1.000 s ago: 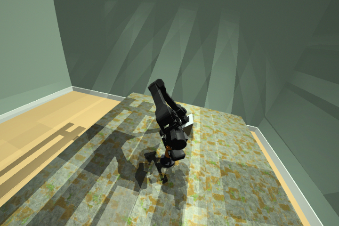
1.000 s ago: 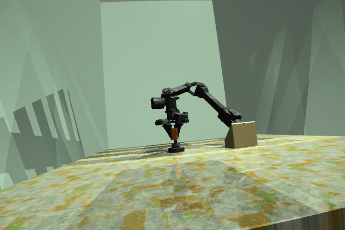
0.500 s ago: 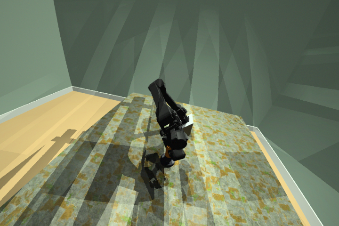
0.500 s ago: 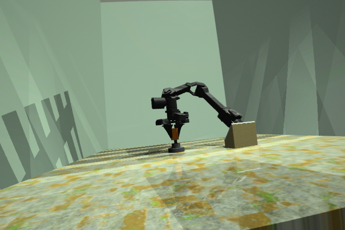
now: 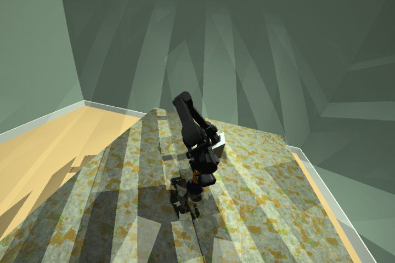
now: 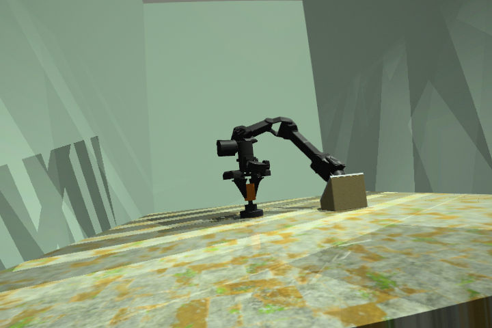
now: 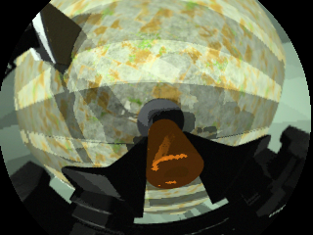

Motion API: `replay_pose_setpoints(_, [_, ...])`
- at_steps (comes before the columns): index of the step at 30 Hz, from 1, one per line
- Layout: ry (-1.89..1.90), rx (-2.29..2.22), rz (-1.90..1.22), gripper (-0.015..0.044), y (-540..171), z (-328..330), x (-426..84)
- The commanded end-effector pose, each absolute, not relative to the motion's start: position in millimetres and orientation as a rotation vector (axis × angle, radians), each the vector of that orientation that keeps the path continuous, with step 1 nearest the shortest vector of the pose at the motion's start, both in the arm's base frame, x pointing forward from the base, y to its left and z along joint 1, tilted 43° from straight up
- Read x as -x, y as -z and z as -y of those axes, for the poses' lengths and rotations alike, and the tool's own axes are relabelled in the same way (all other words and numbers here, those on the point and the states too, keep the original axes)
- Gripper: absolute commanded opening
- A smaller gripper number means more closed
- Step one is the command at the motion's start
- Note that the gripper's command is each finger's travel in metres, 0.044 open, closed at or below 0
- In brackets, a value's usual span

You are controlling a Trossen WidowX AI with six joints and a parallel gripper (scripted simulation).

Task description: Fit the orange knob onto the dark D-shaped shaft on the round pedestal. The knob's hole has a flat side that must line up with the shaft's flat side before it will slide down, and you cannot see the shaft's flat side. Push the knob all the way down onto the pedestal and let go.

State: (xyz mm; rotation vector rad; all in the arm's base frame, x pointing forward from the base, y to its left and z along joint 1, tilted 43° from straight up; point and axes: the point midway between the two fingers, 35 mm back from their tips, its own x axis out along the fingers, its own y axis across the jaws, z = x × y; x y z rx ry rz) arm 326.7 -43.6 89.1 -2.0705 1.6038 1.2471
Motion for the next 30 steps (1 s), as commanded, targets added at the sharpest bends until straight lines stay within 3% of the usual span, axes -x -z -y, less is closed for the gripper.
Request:
replay_pose_setpoints(1, [-1.251, 2.077, -1.599, 0.0000, -88.2, 43.1, -326.7])
replay_pose_setpoints(30, [-1.241, 2.065, -1.602, 0.0000, -78.2, 53.2, -327.4])
